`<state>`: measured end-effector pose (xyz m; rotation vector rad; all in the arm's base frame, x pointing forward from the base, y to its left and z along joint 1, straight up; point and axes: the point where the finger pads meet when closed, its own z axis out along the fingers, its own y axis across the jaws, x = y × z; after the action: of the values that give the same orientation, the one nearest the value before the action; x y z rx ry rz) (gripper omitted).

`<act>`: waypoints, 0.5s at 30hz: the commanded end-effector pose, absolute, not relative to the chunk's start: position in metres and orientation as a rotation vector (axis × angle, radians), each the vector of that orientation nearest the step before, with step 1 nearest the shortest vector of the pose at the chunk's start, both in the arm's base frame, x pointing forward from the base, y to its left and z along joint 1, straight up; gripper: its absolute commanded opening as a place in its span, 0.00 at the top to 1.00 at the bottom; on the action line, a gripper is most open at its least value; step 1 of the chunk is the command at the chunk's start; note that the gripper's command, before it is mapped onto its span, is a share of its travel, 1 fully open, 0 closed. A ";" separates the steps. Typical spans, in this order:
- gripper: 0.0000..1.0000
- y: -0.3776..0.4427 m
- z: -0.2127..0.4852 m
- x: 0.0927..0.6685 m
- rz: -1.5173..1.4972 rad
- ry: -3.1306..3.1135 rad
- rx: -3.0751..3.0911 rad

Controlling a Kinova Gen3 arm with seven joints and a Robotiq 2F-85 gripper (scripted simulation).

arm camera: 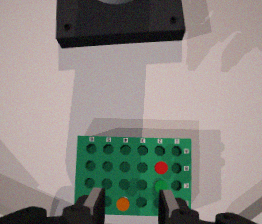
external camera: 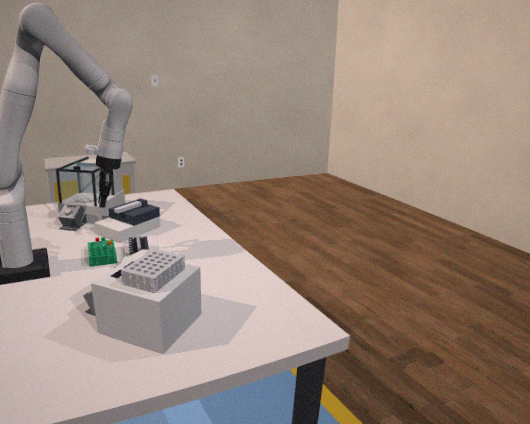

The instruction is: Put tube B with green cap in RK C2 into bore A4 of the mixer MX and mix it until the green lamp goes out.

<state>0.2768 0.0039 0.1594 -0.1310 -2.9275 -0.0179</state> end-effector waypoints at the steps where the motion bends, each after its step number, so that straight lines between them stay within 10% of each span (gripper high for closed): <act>1: 0.58 0.004 0.150 0.277 -0.018 -2.929 -0.131; 15: 0.58 0.005 0.110 0.277 -0.018 -2.929 -0.131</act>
<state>0.2767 0.0052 0.1165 -0.1311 -2.9275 -0.0180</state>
